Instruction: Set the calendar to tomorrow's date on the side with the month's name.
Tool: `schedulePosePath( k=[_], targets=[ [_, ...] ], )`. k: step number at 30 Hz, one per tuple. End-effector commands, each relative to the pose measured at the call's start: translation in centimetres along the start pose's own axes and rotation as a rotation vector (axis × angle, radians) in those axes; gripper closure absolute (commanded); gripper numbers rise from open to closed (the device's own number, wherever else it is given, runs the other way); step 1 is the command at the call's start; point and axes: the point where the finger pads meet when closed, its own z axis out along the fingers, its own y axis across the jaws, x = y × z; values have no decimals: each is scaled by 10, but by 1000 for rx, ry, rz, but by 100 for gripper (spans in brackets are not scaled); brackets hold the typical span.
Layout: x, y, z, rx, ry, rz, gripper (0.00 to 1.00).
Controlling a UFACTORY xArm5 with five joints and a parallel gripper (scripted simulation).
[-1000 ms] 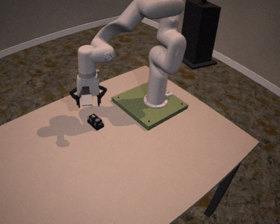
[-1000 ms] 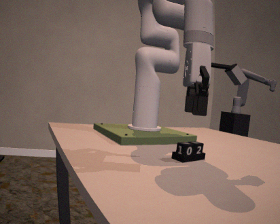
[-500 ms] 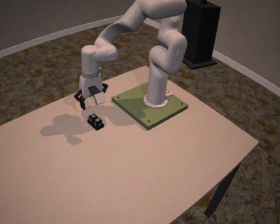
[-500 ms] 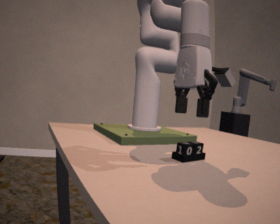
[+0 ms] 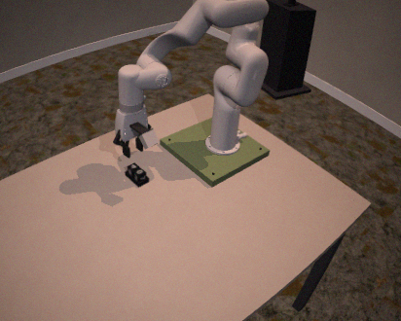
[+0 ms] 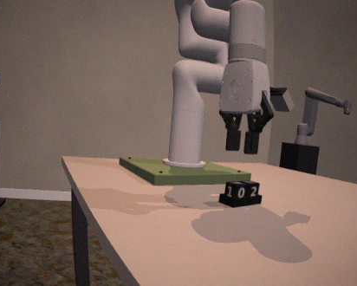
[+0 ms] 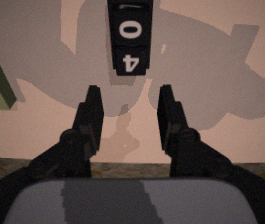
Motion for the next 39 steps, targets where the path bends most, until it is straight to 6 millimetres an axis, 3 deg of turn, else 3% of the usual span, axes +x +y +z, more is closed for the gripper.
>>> schedulePosePath(
  k=[1,39],
  targets=[
    [0,1,-1,-3,-1,-1,51],
    [0,1,4,-4,-1,-1,51]
  ],
)
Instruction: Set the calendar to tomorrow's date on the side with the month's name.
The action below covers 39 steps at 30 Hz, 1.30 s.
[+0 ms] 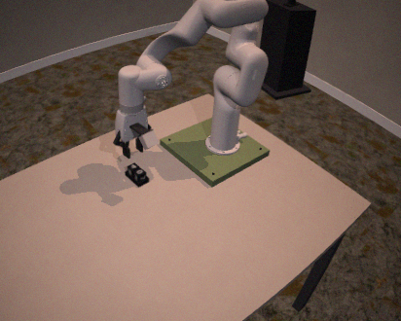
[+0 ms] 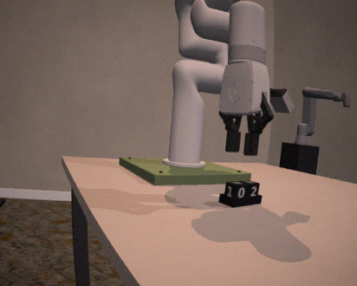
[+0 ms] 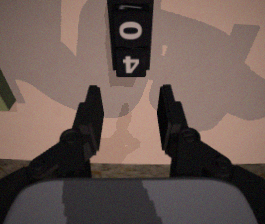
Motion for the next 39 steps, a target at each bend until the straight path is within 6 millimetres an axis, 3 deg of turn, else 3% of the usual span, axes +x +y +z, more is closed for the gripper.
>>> schedulePosePath(
  k=[1,39],
  targets=[
    [0,1,2,-3,-1,0,51],
    [-1,1,45,-4,-1,0,51]
  ],
)
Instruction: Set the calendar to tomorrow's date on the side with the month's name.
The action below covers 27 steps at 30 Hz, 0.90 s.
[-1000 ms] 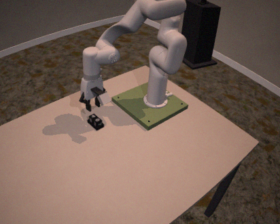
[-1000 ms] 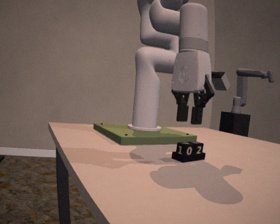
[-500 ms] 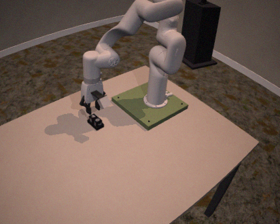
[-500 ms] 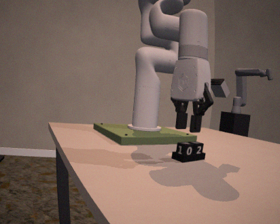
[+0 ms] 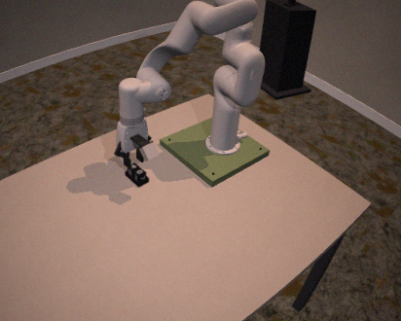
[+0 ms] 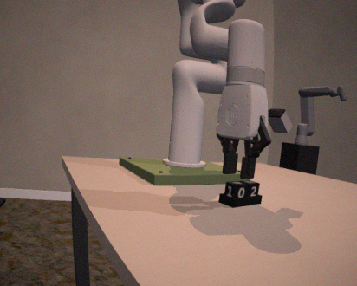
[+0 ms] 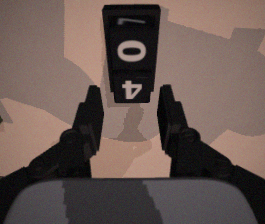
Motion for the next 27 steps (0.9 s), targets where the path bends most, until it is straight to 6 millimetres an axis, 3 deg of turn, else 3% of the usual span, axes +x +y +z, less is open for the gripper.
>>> schedulePosePath(
  k=[1,27],
  targets=[
    [0,1,2,-3,-1,0,51],
    [0,1,5,-3,-1,0,51]
  ],
)
